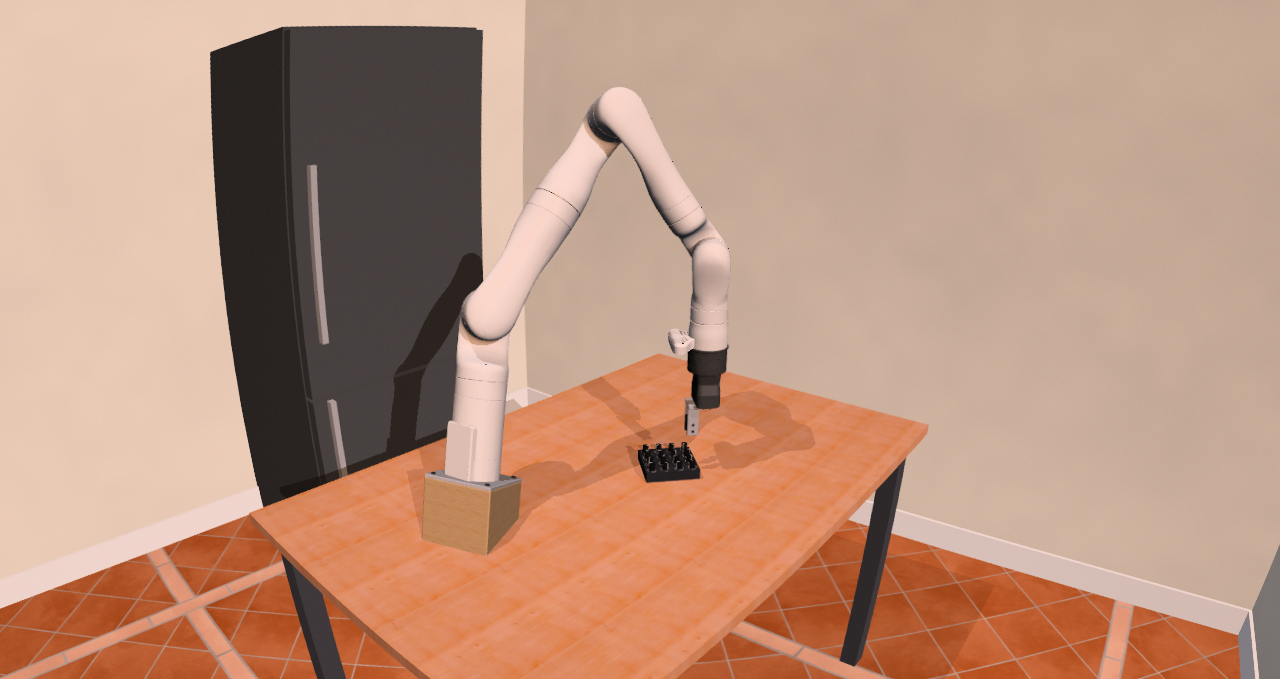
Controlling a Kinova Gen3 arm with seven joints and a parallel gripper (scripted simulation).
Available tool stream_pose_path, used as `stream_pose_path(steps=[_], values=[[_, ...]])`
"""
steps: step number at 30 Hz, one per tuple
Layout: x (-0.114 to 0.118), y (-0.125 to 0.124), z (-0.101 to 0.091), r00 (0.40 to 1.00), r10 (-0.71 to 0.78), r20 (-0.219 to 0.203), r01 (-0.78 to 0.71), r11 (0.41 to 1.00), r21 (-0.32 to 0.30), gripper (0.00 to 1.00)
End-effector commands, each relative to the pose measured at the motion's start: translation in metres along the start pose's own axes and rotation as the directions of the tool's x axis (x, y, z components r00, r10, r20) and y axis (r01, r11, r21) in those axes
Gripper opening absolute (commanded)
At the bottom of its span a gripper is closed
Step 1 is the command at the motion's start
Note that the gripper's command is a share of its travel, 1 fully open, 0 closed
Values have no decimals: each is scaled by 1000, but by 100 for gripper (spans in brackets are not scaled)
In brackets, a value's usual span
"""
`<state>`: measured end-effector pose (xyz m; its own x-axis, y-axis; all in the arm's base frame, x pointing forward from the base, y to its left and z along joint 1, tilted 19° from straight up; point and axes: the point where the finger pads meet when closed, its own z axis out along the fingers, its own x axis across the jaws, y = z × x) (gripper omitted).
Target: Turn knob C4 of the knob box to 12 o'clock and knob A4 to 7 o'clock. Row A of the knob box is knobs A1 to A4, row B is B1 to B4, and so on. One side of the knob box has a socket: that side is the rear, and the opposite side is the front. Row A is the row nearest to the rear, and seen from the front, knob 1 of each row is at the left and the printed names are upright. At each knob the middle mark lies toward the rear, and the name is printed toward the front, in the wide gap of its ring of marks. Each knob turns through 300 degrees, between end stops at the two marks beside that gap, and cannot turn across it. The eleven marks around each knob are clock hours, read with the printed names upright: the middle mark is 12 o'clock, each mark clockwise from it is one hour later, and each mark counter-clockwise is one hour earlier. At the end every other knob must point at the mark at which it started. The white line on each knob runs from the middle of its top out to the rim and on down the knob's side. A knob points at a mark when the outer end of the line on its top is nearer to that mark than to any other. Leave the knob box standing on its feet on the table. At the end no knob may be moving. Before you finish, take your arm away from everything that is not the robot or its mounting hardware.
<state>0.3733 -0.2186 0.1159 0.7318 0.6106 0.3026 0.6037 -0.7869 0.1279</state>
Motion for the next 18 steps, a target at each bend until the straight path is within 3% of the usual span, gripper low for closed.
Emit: stream_pose_path(steps=[1,18], values=[[0,0,1,1000,0,0,0,1000,-1,46],[0,0,15,1000,0,0,0,1000,0,46]])
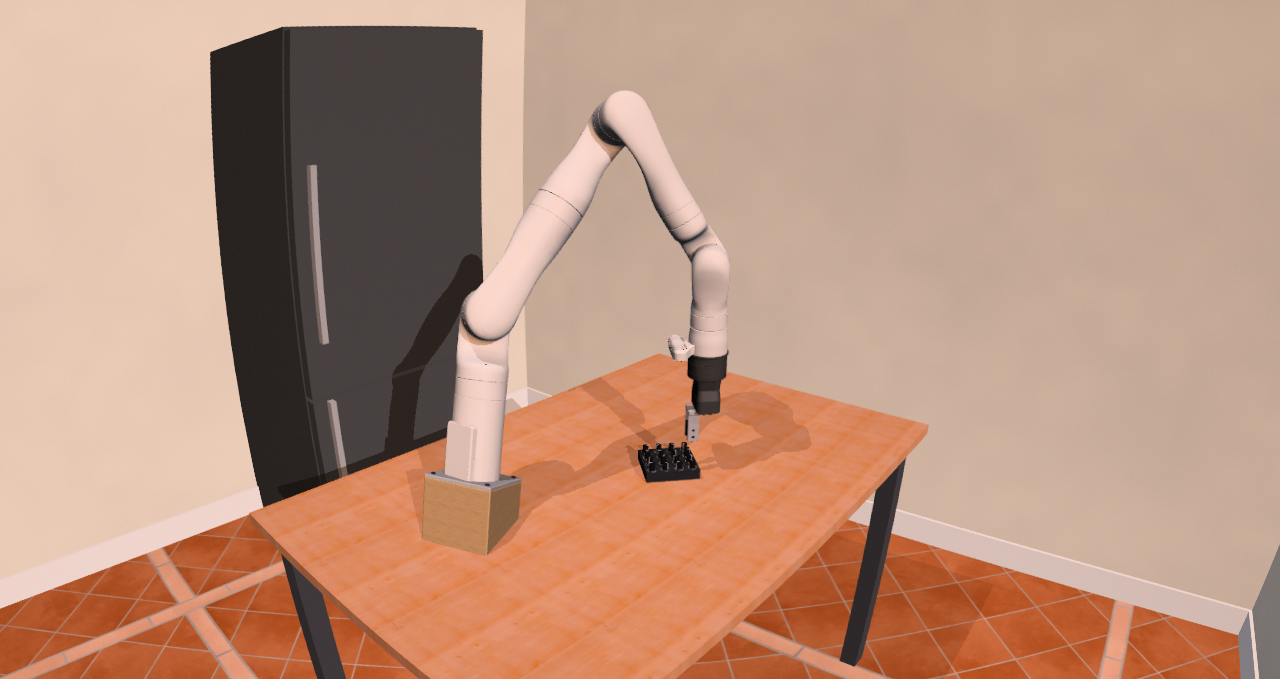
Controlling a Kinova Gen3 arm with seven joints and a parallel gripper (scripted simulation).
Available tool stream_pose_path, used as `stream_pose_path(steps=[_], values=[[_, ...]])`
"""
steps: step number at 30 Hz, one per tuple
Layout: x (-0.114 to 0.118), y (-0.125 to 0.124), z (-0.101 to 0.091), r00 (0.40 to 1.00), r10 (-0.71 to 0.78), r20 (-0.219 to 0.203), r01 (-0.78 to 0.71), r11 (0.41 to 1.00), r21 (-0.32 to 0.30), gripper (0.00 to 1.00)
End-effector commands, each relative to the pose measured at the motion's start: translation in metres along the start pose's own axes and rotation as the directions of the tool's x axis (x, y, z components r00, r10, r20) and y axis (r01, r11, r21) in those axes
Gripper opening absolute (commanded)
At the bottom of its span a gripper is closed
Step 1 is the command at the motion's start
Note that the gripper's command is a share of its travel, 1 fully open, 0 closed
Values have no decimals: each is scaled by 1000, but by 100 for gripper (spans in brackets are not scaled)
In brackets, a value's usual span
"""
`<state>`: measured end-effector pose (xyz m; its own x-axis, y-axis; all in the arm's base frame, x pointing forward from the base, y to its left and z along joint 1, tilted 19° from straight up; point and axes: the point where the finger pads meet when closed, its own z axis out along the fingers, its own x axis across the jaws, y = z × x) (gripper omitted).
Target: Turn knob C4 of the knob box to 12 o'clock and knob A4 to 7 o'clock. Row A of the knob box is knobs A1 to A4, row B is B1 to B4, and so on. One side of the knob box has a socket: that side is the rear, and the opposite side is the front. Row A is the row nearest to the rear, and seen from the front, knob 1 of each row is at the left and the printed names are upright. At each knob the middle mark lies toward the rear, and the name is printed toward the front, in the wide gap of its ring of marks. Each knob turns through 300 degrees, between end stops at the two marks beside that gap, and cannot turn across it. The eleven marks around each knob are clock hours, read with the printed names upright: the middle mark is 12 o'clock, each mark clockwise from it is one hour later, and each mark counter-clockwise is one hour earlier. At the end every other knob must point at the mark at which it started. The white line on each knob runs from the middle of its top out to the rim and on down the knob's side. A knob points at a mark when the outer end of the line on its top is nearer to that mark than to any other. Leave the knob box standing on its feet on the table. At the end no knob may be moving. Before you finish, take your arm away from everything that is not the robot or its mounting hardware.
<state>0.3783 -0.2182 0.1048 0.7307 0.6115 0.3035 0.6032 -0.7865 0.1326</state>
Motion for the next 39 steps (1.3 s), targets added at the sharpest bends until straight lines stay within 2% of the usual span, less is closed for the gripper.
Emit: stream_pose_path(steps=[1,21,39], values=[[-1,-1,4,1000,1,1,-1,1000,4,46],[-1,-1,26,1000,1,1,-1,1000,4,46],[-1,-1,31,1000,1,1,-1,1000,4,46]])
